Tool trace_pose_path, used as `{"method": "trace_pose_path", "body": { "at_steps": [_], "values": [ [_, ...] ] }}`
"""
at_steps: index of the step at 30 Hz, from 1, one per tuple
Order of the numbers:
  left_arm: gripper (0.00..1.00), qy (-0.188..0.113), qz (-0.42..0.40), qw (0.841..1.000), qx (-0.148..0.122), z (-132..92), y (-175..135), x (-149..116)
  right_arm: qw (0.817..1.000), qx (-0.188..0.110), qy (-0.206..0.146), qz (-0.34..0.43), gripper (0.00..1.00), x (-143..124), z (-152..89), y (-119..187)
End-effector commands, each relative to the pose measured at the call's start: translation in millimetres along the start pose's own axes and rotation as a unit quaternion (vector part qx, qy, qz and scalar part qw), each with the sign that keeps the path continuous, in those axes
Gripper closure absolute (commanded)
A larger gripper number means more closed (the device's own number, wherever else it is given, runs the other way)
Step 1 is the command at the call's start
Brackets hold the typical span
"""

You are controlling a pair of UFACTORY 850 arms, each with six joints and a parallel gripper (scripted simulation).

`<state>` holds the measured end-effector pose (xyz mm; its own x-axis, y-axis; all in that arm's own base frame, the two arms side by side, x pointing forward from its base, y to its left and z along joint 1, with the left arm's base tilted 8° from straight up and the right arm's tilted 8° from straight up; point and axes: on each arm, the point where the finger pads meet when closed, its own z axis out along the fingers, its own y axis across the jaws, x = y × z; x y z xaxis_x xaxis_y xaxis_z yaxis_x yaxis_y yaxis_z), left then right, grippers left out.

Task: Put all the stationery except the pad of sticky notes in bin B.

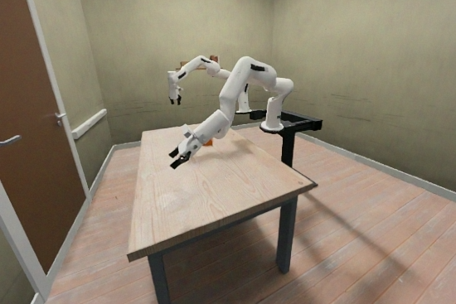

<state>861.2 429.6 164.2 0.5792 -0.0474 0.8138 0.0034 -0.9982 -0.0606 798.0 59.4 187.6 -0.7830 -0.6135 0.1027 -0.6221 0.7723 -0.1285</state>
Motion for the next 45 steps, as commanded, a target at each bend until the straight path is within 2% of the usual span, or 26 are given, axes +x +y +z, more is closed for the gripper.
{"method": "trace_pose_path", "body": {
  "at_steps": [1,7,9,11,18,24,26,38,41,43,45],
  "values": [
    [0.0,-0.005,-0.005,1.0,0.0,8,28,8,1.0,0.001,-0.002,0.009,0.0,5,-15,1],
    [0.0,-0.015,-0.009,1.0,-0.002,19,71,15,1.0,0.001,-0.004,0.028,0.0,19,-43,4],
    [0.0,-0.015,-0.009,1.0,-0.002,19,71,15,1.0,0.001,-0.004,0.028,0.0,19,-43,4],
    [0.0,-0.02,-0.01,1.0,-0.003,21,86,16,0.999,0.001,-0.004,0.036,0.0,26,-54,6],
    [0.0,-0.039,-0.011,0.999,-0.006,29,138,19,0.998,0.001,-0.007,0.07,0.0,55,-99,15],
    [0.0,-0.057,-0.011,0.998,-0.008,33,182,18,0.995,0.001,-0.009,0.104,0.0,90,-141,29],
    [0.0,-0.057,-0.011,0.998,-0.008,33,182,18,0.995,0.001,-0.009,0.104,0.0,90,-141,29],
    [0.0,-0.098,-0.008,0.995,-0.013,31,272,9,0.983,0.0,-0.015,0.185,0.0,186,-214,75],
    [0.0,-0.109,-0.006,0.994,-0.014,28,294,4,0.978,-0.001,-0.017,0.206,0.0,214,-228,89],
    [0.0,-0.109,-0.006,0.994,-0.014,28,294,4,0.978,-0.001,-0.017,0.206,0.0,214,-228,89],
    [0.0,-0.116,-0.005,0.993,-0.014,26,309,2,0.975,-0.001,-0.018,0.221,0.0,233,-235,100]
  ]
}}
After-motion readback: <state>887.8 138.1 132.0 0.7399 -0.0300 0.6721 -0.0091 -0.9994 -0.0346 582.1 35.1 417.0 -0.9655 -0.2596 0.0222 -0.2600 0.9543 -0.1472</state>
